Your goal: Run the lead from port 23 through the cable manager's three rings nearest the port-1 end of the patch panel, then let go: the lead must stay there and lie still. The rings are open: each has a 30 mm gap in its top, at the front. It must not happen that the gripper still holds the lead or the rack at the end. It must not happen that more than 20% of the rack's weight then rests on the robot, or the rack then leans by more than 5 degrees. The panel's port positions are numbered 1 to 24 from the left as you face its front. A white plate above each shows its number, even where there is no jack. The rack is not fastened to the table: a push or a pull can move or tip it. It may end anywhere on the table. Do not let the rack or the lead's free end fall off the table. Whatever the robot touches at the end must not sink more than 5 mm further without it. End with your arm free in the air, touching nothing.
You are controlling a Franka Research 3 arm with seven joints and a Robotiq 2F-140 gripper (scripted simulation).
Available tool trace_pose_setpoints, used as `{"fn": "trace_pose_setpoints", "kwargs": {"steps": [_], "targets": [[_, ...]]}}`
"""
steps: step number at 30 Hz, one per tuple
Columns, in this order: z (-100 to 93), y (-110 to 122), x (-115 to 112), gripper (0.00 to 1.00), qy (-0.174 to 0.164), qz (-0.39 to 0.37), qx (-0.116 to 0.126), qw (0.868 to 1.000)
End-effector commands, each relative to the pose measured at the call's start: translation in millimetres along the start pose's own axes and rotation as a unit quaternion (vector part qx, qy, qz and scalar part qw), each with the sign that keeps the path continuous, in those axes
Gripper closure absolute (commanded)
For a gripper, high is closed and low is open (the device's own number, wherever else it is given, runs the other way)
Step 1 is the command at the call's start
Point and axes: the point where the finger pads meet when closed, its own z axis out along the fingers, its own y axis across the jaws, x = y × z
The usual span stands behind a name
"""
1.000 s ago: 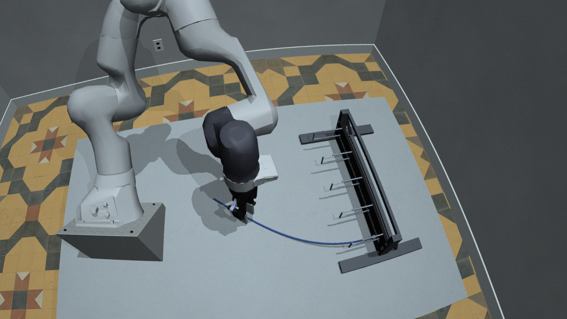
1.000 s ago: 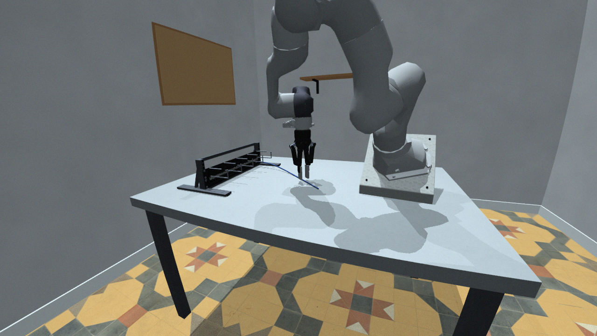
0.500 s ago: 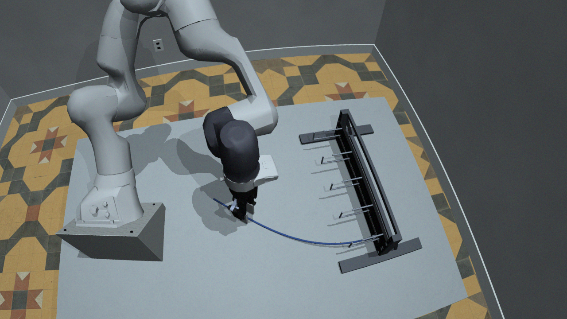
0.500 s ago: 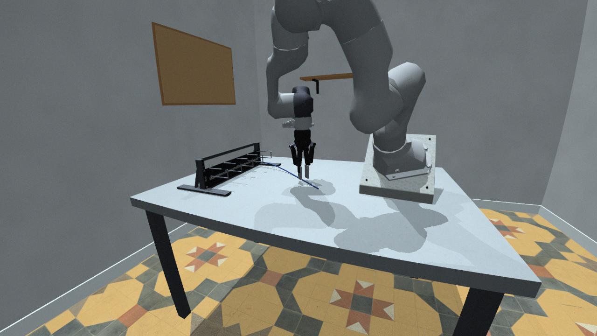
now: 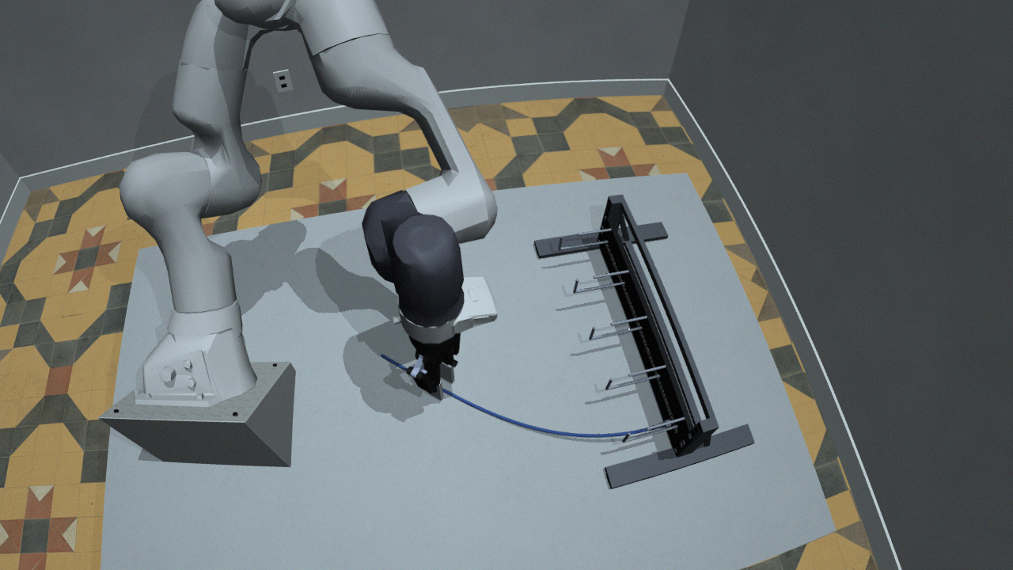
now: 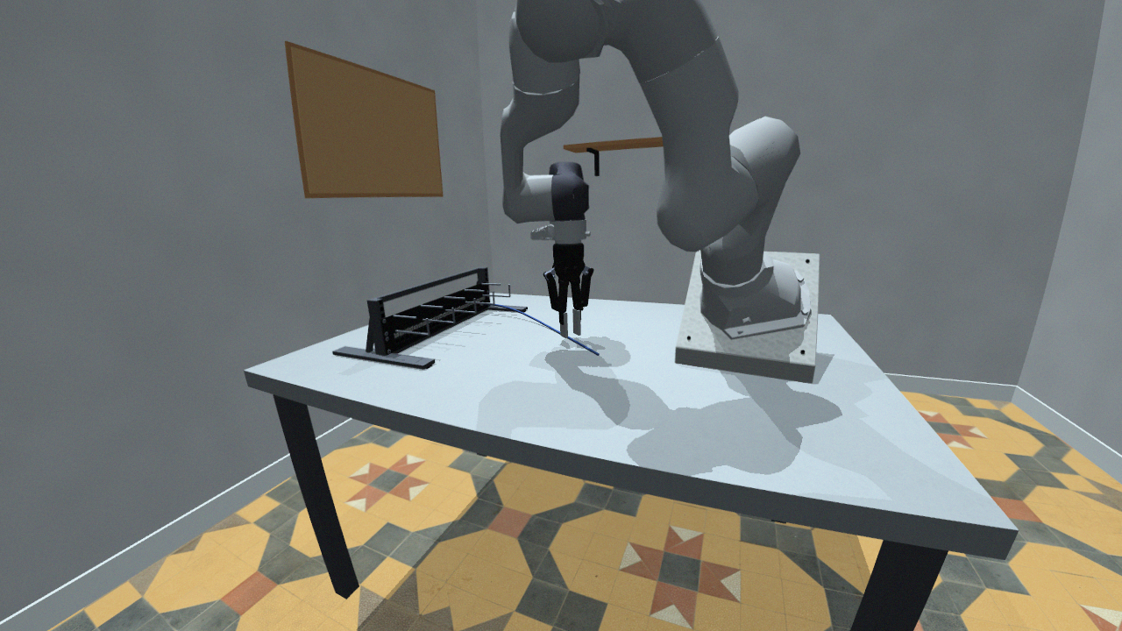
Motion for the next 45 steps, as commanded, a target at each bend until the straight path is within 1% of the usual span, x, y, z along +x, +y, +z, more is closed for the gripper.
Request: {"fn": "trace_pose_setpoints", "kwargs": {"steps": [1,23,45], "targets": [[0.7,-0.3,0.8,0.80,0.001,-0.001,0.000,1.000],[1.4,-0.3,0.8,0.80,0.001,-0.001,0.000,1.000],[6.8,-0.3,0.8,0.80,0.001,-0.001,0.000,1.000]]}}
